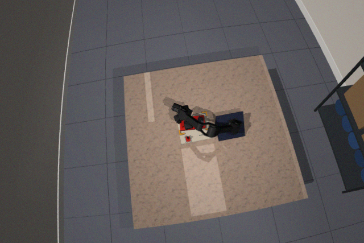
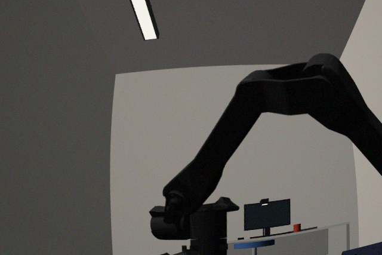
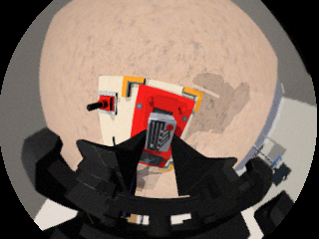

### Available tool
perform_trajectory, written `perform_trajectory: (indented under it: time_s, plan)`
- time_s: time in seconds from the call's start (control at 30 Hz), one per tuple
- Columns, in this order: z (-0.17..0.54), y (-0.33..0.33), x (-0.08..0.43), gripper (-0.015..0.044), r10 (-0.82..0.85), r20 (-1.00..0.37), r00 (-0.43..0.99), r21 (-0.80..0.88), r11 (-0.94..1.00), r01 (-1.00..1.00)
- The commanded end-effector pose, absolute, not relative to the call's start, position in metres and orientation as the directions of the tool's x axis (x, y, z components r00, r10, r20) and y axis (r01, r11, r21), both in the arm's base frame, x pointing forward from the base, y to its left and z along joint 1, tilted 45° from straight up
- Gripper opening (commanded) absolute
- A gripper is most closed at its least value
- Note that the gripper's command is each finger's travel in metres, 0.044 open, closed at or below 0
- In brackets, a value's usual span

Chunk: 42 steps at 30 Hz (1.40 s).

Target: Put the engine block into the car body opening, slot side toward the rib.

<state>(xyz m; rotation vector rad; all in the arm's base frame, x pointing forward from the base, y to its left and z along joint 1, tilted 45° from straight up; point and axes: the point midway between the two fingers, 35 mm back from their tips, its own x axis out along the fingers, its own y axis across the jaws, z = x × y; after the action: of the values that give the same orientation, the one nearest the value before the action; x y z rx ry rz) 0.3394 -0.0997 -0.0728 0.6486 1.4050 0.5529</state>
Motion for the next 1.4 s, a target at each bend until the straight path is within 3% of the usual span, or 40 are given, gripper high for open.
perform_trajectory:
  time_s: [0.0, 0.3, 0.73, 1.1, 1.37]
  plan:
    - [-0.0739, -0.0995, 0.339, 0.0158, 0.696, -0.712, 0.092, 0.701, 0.713, 0.035]
    - [-0.0746, -0.0987, 0.339, 0.0158, 0.696, -0.712, 0.092, 0.691, 0.673, 0.264]
    - [-0.0758, -0.0976, 0.3394, 0.0158, 0.696, -0.712, 0.092, 0.701, 0.712, 0.045]
    - [-0.077, -0.0966, 0.3395, 0.0158, 0.696, -0.712, 0.092, 0.7, 0.694, 0.169]
    - [-0.0778, -0.0958, 0.3397, 0.0158, 0.696, -0.712, 0.092, 0.701, 0.699, 0.142]
